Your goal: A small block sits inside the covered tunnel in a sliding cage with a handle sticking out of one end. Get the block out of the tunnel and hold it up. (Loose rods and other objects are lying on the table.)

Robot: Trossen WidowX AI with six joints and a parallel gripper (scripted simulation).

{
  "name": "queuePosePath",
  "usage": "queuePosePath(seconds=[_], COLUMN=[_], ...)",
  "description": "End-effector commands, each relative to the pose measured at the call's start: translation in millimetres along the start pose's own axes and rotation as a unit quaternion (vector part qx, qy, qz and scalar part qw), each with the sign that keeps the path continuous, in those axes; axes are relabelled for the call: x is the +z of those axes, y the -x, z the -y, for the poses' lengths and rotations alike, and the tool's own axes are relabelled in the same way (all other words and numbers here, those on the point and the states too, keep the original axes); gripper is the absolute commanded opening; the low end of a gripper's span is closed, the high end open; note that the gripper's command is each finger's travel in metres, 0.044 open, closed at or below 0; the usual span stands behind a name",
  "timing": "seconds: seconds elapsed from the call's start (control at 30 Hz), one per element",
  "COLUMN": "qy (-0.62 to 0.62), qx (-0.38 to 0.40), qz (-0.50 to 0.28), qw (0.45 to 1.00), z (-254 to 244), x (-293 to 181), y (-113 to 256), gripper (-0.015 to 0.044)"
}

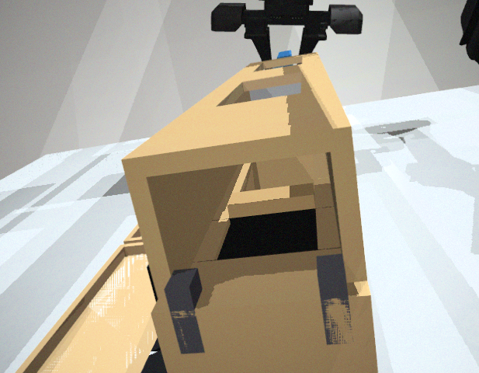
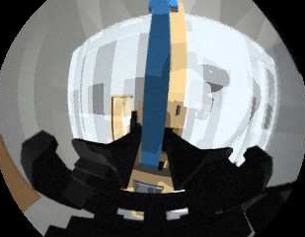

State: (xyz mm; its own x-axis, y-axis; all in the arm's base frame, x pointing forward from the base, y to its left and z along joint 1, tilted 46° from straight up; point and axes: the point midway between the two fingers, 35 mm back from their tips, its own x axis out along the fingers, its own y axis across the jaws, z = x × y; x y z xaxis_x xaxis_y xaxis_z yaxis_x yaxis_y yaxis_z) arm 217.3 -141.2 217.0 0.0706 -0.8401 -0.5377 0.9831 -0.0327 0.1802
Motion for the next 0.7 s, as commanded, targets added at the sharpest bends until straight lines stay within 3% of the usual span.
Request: queuePosePath(seconds=[0.0,0.1,0.2,0.67], qy=[-0.003,-0.003,-0.003,-0.004], qx=[0.001,0.001,0.000,0.001], qz=[0.000,0.000,-0.001,-0.004], qw=[1.000,1.000,1.000,1.000], z=[-1,-1,-1,1], x=[0,0,2,40], y=[0,0,-1,-12], gripper=[0.0092,0.0072,0.0000,0.0000])
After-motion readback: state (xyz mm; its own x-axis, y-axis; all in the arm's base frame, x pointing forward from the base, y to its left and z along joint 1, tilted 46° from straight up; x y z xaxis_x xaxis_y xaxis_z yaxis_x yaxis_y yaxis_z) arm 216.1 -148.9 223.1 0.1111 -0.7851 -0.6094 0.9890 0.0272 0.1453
